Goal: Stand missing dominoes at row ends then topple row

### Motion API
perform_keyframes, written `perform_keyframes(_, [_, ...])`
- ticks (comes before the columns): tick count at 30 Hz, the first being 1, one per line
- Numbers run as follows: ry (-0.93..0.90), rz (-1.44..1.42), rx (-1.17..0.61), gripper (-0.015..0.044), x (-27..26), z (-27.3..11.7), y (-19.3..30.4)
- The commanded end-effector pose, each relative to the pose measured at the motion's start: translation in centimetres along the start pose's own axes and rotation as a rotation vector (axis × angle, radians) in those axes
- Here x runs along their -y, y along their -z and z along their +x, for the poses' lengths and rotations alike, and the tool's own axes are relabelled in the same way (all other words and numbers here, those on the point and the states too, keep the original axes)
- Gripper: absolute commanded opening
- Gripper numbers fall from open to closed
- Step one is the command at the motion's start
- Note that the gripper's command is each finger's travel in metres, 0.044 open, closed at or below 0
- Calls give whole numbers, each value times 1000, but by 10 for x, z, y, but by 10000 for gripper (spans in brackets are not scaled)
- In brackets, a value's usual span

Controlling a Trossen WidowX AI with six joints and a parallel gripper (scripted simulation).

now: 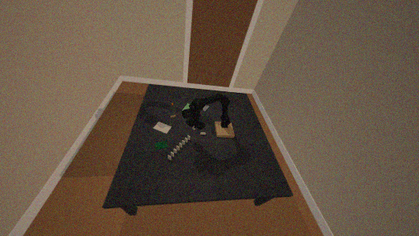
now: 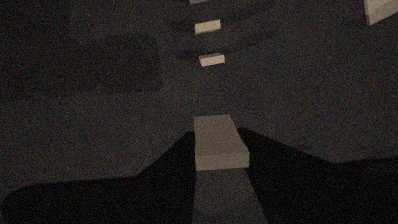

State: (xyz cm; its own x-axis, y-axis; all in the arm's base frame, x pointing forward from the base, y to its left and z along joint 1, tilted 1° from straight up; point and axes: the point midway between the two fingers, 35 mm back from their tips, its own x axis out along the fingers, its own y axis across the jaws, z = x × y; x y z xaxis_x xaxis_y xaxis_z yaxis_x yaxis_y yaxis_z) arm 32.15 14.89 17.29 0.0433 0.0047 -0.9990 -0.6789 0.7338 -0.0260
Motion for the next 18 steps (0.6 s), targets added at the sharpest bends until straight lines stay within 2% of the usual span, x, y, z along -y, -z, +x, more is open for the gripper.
perform_keyframes(1, [-5,-111,3,107,16,-1,1])
perform_keyframes(8, [-5,-111,3,107,16,2,1])
perform_keyframes(18, [-5,-111,4,107,18,47,-6])
